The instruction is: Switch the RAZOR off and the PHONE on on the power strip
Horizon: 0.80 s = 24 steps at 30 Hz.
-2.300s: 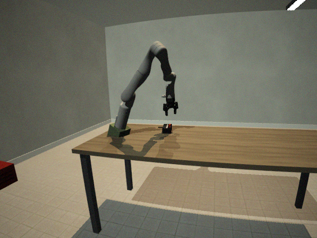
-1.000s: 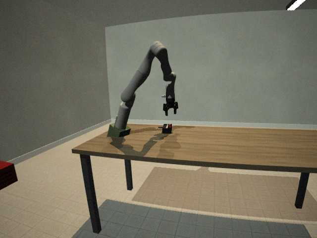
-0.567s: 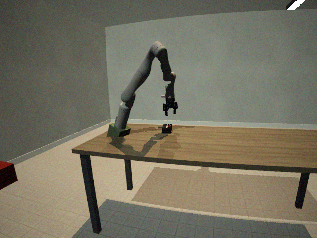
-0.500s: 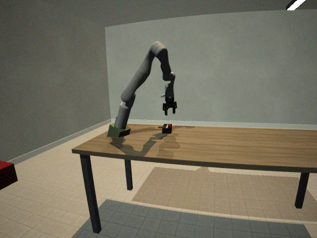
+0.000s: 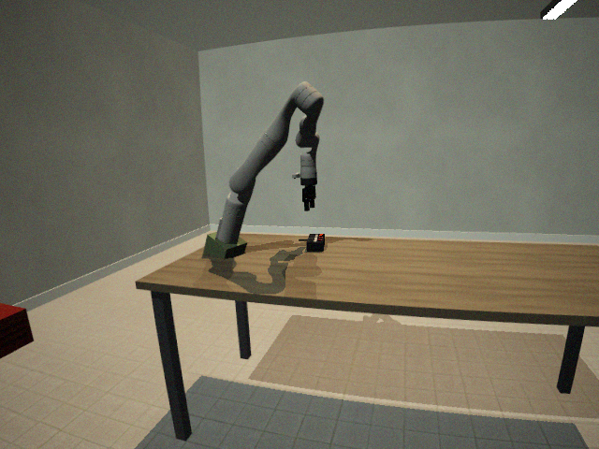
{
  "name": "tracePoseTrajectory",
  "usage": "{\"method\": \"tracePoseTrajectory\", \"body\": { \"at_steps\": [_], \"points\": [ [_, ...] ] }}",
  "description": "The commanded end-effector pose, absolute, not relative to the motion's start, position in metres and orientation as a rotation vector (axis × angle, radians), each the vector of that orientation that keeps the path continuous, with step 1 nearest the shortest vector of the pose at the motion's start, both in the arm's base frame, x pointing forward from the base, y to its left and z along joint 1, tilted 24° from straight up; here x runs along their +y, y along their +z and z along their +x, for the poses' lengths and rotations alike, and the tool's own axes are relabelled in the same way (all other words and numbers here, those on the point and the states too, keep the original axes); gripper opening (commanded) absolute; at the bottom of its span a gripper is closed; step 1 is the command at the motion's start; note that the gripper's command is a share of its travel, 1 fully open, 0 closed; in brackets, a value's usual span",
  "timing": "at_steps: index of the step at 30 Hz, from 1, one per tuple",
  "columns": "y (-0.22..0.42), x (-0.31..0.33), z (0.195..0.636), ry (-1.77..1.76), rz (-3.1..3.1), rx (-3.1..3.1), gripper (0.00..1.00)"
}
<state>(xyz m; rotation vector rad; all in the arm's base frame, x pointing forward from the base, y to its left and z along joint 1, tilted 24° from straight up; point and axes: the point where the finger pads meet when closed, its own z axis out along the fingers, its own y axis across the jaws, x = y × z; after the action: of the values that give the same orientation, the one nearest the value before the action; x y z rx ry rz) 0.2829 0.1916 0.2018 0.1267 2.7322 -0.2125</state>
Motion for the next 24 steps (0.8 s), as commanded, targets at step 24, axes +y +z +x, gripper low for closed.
{"method": "tracePoseTrajectory", "body": {
  "at_steps": [24],
  "points": [
    [0.1989, 0.1954, 0.2823, -0.196, 0.174, 2.732, 1.00]
  ]
}}
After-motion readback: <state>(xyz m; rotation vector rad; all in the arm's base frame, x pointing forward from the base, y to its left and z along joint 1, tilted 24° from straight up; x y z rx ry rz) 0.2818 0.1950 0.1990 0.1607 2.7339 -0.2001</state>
